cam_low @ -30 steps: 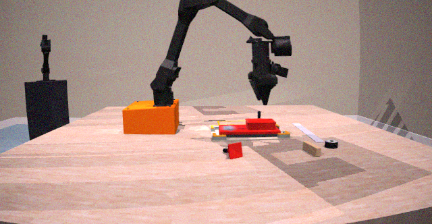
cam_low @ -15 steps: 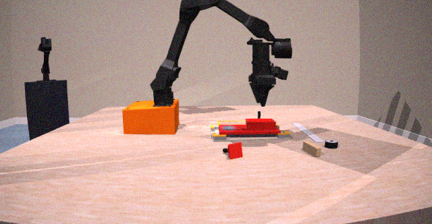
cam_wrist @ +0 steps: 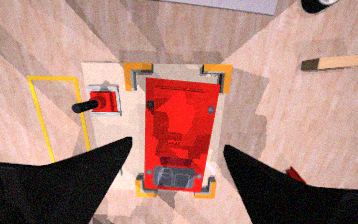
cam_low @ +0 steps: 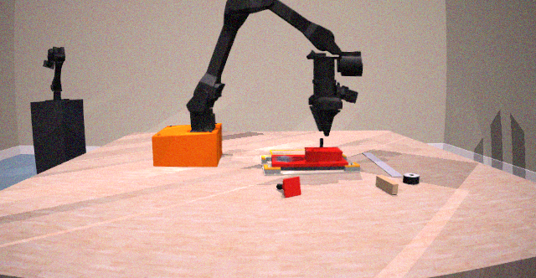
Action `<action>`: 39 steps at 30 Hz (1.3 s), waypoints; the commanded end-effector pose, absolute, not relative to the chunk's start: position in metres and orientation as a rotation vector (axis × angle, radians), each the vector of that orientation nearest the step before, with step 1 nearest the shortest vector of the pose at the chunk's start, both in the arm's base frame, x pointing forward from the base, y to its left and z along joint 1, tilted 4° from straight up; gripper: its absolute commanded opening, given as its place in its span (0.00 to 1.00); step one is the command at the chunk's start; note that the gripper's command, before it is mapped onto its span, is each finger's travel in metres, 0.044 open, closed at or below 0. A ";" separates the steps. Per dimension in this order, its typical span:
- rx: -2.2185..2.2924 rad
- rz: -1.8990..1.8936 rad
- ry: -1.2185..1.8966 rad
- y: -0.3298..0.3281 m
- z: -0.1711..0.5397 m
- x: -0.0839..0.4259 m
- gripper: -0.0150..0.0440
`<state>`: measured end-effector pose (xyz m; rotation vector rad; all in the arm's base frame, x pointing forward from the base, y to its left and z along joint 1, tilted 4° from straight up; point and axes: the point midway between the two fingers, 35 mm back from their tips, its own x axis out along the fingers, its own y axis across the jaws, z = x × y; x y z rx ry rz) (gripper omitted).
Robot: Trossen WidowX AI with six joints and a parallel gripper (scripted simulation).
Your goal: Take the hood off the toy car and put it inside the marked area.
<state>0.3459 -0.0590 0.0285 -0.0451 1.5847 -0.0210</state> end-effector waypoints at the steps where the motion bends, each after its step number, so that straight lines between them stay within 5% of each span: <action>1: -0.045 -0.028 1.588 -0.060 0.024 0.346 1.00; 39: -0.045 -0.028 1.588 -0.061 -0.002 0.345 1.00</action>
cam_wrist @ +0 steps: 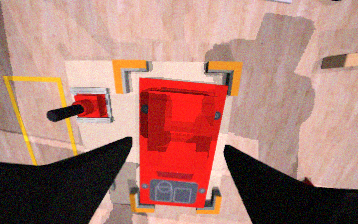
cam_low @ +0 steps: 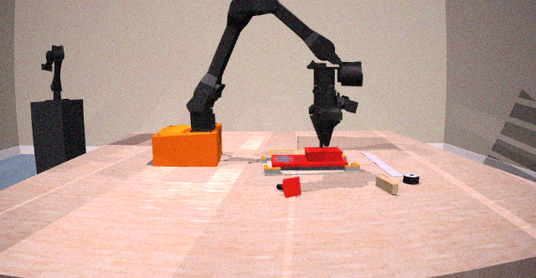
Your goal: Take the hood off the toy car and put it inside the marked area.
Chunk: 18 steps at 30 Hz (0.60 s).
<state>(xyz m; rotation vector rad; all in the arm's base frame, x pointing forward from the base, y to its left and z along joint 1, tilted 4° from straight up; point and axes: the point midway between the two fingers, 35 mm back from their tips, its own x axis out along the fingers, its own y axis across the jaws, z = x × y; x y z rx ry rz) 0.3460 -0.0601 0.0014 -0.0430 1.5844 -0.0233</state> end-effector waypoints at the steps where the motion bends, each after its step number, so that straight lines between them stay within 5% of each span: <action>1: -0.045 -0.028 1.588 -0.061 -0.003 0.345 1.00; 18: -0.045 -0.028 1.589 -0.061 -0.013 0.345 1.00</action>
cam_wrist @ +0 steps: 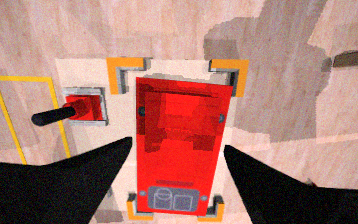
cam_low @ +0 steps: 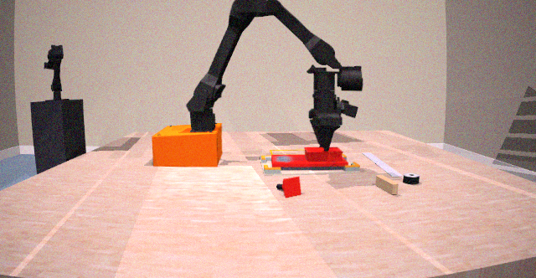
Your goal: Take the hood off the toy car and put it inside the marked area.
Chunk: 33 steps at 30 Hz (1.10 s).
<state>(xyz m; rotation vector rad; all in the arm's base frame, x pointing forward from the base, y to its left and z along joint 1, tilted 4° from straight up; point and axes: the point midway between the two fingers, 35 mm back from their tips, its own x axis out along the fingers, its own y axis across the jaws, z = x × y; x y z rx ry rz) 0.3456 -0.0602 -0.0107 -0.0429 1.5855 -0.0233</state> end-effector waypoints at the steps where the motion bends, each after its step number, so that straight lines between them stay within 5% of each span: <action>1: -0.045 -0.028 1.589 -0.061 -0.013 0.345 1.00; 33: -0.045 -0.028 1.589 -0.062 -0.029 0.345 1.00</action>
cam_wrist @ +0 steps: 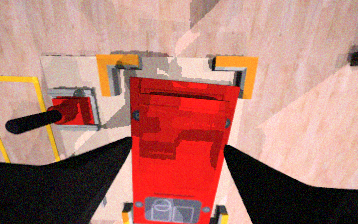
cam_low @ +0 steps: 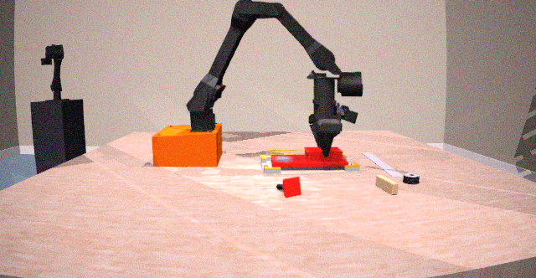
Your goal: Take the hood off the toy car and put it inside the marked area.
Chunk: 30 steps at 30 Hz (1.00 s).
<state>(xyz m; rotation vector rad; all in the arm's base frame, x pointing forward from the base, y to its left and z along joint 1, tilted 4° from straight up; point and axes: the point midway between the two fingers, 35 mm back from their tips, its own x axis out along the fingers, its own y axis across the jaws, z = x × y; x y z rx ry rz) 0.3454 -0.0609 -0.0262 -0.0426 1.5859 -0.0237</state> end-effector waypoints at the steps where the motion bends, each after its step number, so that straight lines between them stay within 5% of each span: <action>1: -0.045 -0.028 1.589 -0.062 -0.029 0.345 1.00; 7: -0.045 -0.028 1.589 -0.062 -0.032 0.345 1.00; 11: -0.043 -0.024 1.586 -0.061 -0.030 0.345 0.82; 20: -0.043 -0.024 1.586 -0.061 -0.030 0.345 0.72; 30: -0.042 -0.024 1.586 -0.061 -0.025 0.346 0.28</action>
